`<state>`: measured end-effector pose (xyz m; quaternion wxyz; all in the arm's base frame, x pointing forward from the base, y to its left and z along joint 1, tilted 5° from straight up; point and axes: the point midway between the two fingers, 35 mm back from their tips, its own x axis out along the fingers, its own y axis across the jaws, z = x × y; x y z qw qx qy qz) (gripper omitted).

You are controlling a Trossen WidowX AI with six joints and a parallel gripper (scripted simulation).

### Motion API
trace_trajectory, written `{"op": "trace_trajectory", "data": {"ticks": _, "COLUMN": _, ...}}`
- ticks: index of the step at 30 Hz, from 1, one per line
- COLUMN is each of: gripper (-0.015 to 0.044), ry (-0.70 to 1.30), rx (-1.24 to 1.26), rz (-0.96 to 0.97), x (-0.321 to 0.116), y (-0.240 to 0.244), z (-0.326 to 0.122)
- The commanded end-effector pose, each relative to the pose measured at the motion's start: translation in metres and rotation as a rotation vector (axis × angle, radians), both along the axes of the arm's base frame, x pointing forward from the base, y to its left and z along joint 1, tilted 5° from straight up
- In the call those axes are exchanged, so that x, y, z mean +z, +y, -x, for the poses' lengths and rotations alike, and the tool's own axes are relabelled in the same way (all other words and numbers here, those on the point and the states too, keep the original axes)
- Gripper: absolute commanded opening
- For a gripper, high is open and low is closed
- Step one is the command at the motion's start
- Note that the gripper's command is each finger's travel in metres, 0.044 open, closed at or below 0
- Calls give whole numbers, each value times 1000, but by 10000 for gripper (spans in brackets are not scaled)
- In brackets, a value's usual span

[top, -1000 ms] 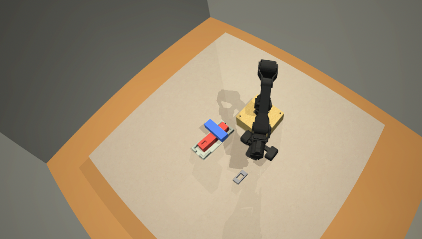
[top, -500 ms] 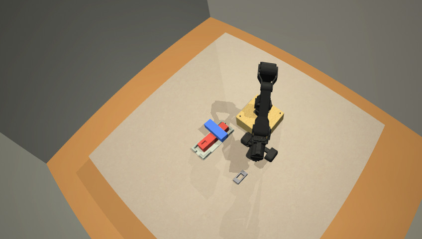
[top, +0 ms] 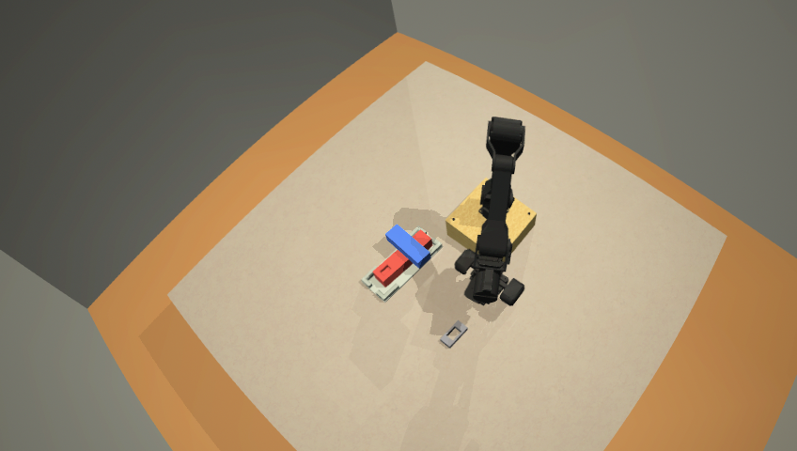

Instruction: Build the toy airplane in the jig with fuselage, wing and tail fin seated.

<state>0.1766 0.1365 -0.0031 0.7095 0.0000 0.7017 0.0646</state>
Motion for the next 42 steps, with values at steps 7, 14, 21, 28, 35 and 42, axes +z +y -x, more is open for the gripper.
{"op": "trace_trajectory", "data": {"ticks": 7, "gripper": 0, "ry": 2, "rx": -3, "rz": -3, "x": 0, "y": 1, "z": 0}}
{"op": "trace_trajectory", "data": {"ticks": 14, "gripper": 0, "ry": 12, "rx": 3, "rz": 9, "x": 11, "y": -1, "z": 0}}
{"op": "trace_trajectory", "data": {"ticks": 21, "gripper": 0, "ry": 12, "rx": 3, "rz": 8, "x": 30, "y": 0, "z": -4}}
{"op": "trace_trajectory", "data": {"ticks": 28, "gripper": 0, "ry": 9, "rx": 2, "rz": 6, "x": 52, "y": 0, "z": -6}}
{"op": "trace_trajectory", "data": {"ticks": 35, "gripper": 0, "ry": 6, "rx": 0, "rz": 3, "x": 73, "y": -2, "z": -7}}
{"op": "trace_trajectory", "data": {"ticks": 42, "gripper": 0, "ry": 4, "rx": -1, "rz": 0, "x": 96, "y": -4, "z": -6}}
